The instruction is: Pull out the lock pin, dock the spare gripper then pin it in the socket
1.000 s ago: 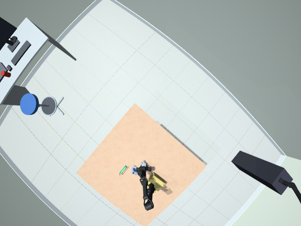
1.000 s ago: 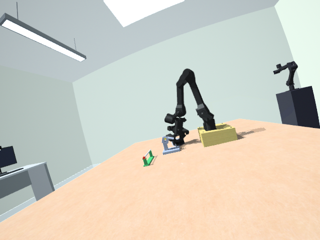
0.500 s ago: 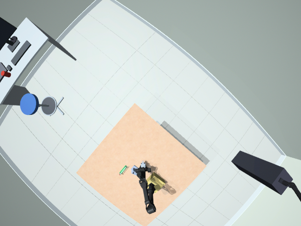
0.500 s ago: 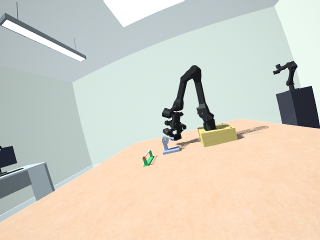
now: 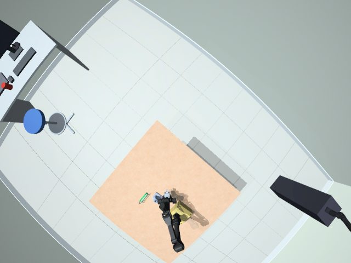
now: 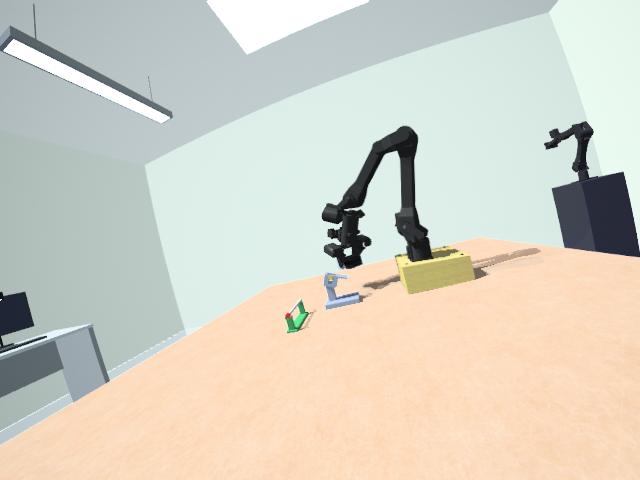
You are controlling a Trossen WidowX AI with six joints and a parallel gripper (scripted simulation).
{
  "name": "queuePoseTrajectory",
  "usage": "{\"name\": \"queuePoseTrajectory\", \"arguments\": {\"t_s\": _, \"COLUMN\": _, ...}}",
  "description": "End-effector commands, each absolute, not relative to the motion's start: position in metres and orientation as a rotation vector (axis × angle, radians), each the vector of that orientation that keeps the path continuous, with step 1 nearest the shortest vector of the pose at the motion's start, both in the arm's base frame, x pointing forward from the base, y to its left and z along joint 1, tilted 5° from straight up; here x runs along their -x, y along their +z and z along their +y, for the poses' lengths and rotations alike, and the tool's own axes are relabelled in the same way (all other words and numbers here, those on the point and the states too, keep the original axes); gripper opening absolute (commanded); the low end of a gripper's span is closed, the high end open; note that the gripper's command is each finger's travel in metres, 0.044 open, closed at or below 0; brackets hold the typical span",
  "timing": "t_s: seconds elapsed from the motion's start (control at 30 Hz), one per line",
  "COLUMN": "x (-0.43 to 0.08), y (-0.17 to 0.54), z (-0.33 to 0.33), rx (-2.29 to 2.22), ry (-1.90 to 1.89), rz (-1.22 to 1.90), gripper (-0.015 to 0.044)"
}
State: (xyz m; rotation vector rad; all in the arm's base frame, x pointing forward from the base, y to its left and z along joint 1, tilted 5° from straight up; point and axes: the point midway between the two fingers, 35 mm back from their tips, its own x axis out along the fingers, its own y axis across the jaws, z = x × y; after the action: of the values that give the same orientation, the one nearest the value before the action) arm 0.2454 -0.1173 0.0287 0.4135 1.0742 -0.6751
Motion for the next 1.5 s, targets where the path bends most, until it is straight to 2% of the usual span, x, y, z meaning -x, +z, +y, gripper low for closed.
{"name": "queuePoseTrajectory", "arguments": {"t_s": 0.0, "x": -0.246, "y": 0.048, "z": -0.118, "rx": -0.409, "ry": -0.670, "rz": 1.057, "gripper": 0.0000}}
{"name": "queuePoseTrajectory", "arguments": {"t_s": 0.53, "x": -0.242, "y": 0.049, "z": -0.115, "rx": -0.397, "ry": -0.669, "rz": 1.080, "gripper": 0.0000}}
{"name": "queuePoseTrajectory", "arguments": {"t_s": 1.47, "x": -0.240, "y": 0.052, "z": -0.066, "rx": 0.360, "ry": -0.354, "rz": 1.447, "gripper": 0.0000}}
